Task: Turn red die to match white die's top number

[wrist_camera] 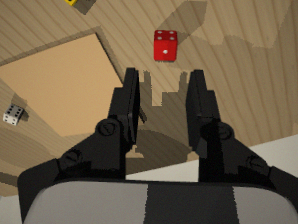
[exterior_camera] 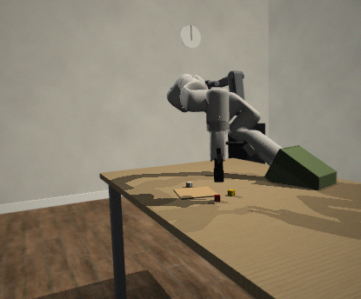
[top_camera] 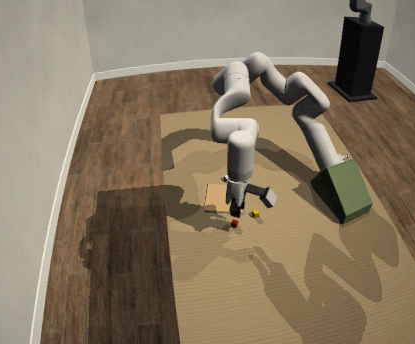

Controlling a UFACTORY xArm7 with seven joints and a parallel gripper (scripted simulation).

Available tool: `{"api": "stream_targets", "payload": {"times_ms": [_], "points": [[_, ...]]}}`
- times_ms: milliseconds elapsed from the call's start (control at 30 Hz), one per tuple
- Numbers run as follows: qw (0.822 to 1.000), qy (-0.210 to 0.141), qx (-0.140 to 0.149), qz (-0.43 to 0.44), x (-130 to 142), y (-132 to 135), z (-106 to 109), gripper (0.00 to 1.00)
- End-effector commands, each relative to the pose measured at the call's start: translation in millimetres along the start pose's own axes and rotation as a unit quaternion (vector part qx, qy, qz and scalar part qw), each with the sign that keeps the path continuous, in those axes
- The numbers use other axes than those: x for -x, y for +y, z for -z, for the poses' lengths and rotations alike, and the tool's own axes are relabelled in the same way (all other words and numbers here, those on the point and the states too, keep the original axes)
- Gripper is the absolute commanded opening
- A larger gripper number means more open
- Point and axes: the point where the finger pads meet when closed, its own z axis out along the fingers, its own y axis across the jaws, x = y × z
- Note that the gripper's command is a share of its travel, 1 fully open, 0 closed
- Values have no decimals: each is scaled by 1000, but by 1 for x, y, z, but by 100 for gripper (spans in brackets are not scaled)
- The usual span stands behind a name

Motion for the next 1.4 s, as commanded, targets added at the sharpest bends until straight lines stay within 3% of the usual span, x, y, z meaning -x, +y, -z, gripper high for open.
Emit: {"api": "stream_targets", "payload": {"times_ms": [0, 867, 1367], "points": [[1000, 0, 3, 0, 0, 1, -3, 36], [1000, 0, 3, 0, 0, 2, -38, 36], [1000, 0, 3, 0, 0, 2, -44, 36]]}}
